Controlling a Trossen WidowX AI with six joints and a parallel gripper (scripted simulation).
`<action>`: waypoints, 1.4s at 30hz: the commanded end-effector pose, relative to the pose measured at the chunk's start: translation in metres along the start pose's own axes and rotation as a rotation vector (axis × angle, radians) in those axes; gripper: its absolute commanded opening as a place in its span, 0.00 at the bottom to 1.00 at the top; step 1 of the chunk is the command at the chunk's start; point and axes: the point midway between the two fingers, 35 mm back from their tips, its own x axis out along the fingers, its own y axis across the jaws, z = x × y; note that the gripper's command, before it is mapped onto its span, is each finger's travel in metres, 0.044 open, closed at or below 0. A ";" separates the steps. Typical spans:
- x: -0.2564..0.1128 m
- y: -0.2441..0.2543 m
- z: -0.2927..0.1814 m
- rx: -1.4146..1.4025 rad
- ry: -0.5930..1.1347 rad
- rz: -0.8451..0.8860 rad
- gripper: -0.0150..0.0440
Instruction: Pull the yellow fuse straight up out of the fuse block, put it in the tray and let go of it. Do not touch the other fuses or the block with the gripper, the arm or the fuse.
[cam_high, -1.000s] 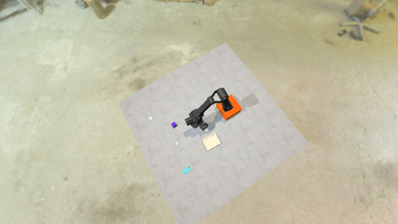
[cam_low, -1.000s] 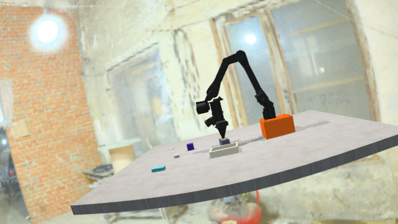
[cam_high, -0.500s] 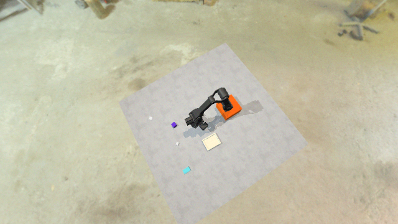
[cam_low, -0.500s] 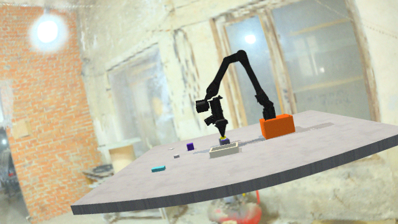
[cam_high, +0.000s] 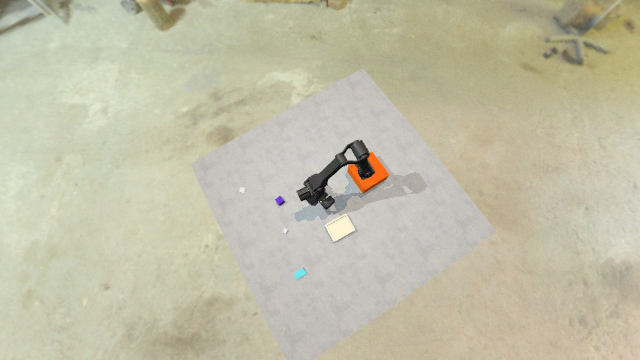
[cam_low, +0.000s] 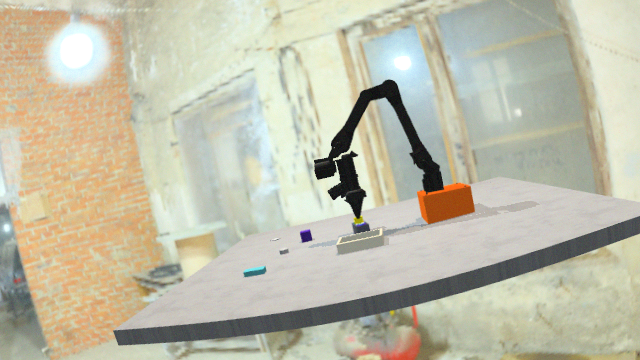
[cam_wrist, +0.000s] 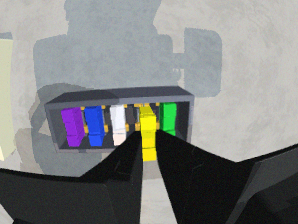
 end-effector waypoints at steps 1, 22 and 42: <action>-0.003 0.000 0.001 -0.002 -0.005 0.002 0.25; -0.013 0.000 0.001 -0.003 -0.006 0.004 0.25; -0.033 0.000 0.001 -0.003 -0.006 0.004 0.25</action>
